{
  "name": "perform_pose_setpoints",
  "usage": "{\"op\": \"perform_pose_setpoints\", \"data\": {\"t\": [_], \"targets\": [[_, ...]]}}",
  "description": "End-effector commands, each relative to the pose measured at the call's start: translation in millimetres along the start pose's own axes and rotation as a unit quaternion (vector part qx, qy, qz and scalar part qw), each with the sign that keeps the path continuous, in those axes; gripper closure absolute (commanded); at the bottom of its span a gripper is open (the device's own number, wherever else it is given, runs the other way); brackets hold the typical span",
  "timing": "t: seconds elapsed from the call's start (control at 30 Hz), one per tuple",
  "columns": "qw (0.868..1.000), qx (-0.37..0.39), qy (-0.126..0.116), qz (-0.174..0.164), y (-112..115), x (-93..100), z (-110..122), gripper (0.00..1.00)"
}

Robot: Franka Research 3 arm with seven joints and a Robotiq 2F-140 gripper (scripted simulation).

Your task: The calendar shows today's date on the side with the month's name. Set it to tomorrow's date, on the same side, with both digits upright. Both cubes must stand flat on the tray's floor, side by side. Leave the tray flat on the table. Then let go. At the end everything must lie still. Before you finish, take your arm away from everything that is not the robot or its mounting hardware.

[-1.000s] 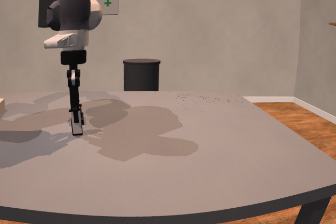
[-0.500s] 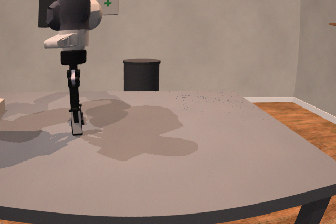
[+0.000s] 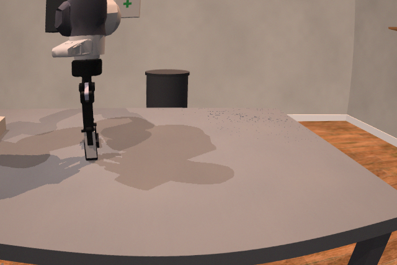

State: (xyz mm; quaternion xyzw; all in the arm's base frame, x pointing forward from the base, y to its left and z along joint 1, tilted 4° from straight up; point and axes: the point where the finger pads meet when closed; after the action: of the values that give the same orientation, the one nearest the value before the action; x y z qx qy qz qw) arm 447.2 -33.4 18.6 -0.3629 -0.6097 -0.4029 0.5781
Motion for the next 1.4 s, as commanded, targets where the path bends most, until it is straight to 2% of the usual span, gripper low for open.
{"op": "perform_pose_setpoints", "data": {"t": [0.0, 1.2, 1.37], "targets": [[1.000, 0.001, -0.001, -0.001, 0.9, 0.3, -1.0, 0.83], [1.000, 0.001, -0.001, -0.001, 0.9, 0.3, -1.0, 0.83], [1.000, 0.001, -0.001, -0.001, 0.9, 0.3, -1.0, 0.78]]}}
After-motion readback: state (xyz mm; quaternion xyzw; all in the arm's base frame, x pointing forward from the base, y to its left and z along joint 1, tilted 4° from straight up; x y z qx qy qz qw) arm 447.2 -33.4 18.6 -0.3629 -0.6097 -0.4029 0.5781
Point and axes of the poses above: the point where the finger pads meet when closed, its own x axis back along the fingers, its own z axis across the jaws, y = z × x, and after that the axes turned 7 degrees about x, right-handed
